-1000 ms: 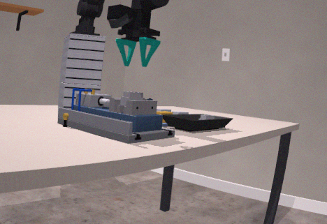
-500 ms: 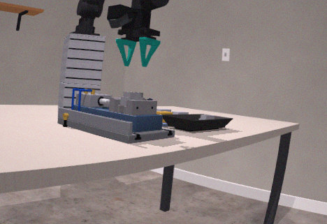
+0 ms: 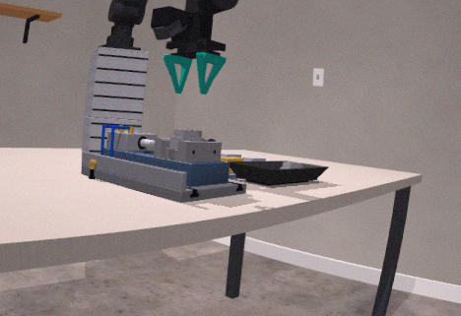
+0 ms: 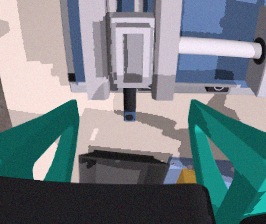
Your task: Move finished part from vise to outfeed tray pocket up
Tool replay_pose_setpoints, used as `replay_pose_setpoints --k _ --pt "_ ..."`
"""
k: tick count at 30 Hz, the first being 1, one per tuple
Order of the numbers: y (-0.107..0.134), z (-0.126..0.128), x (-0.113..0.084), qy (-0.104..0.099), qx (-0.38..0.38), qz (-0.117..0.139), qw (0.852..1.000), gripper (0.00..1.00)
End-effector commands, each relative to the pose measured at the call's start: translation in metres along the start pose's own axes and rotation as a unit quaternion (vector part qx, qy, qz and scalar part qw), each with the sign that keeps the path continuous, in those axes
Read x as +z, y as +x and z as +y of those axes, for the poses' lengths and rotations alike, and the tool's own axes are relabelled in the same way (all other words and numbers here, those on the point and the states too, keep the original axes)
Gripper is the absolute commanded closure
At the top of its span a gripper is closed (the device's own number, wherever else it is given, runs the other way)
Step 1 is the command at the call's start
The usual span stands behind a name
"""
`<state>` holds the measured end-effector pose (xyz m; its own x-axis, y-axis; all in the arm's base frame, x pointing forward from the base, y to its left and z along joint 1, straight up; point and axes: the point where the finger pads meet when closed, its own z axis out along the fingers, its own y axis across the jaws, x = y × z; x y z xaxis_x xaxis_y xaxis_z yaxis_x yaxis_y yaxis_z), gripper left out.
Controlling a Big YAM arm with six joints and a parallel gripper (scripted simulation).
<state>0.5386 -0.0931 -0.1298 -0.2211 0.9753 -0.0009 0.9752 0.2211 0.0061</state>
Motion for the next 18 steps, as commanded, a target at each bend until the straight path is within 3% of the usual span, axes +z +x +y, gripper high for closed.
replay_pose_setpoints --k 1,10,18 --pt "-0.001 0.001 0.005 -0.002 0.006 -0.002 1.000 0.36" --pt "0.001 0.001 0.011 -0.001 0.004 -0.004 1.000 0.36" --pt "-0.004 0.017 0.016 -0.016 0.003 -0.009 1.000 0.36"
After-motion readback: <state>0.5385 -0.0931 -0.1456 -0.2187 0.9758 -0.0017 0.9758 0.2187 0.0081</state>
